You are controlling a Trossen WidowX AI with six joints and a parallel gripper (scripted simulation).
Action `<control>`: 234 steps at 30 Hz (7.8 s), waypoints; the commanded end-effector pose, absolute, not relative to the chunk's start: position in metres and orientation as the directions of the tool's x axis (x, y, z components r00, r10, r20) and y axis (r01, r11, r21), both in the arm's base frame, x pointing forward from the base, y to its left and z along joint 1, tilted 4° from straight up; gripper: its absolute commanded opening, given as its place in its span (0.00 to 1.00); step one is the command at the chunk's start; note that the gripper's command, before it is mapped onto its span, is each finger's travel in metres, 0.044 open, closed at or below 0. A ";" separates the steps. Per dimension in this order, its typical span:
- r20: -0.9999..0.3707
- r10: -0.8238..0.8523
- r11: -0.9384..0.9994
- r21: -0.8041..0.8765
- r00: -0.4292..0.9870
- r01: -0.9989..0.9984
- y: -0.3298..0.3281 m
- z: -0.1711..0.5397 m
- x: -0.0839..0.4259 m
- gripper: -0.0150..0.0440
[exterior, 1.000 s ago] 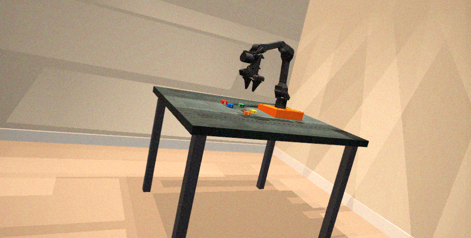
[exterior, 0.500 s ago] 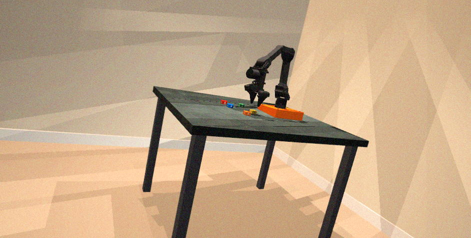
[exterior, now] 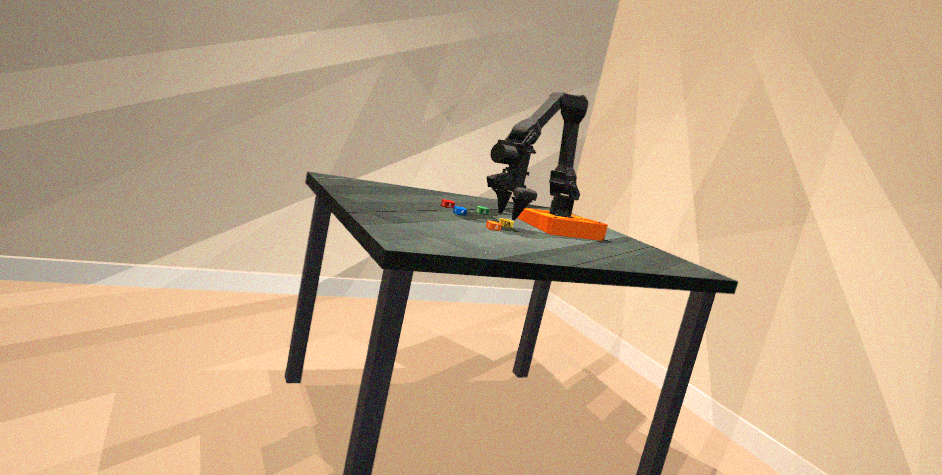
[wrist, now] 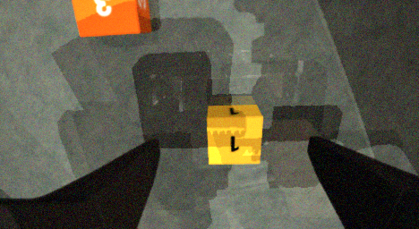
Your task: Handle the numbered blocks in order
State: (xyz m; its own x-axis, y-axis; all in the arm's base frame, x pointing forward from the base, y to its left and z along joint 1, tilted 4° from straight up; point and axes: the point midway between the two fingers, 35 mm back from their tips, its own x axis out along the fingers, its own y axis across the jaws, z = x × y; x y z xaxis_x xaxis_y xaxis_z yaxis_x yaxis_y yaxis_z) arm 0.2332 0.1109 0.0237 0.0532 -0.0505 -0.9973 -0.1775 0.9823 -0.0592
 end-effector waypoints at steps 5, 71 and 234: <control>-0.997 -0.058 0.981 -0.066 0.051 -0.182 0.109 0.010 0.233 0.93; -0.997 -0.057 0.981 -0.065 0.051 -0.182 0.115 0.116 0.228 0.62; -0.996 -0.065 0.981 -0.076 0.063 -0.181 0.032 0.052 0.360 0.93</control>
State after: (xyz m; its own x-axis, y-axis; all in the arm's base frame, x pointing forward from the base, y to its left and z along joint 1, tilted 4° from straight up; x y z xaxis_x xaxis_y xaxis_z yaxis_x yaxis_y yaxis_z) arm 0.3580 0.0330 0.0559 0.0459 -0.0674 -0.9967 -0.1773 0.9813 -0.0746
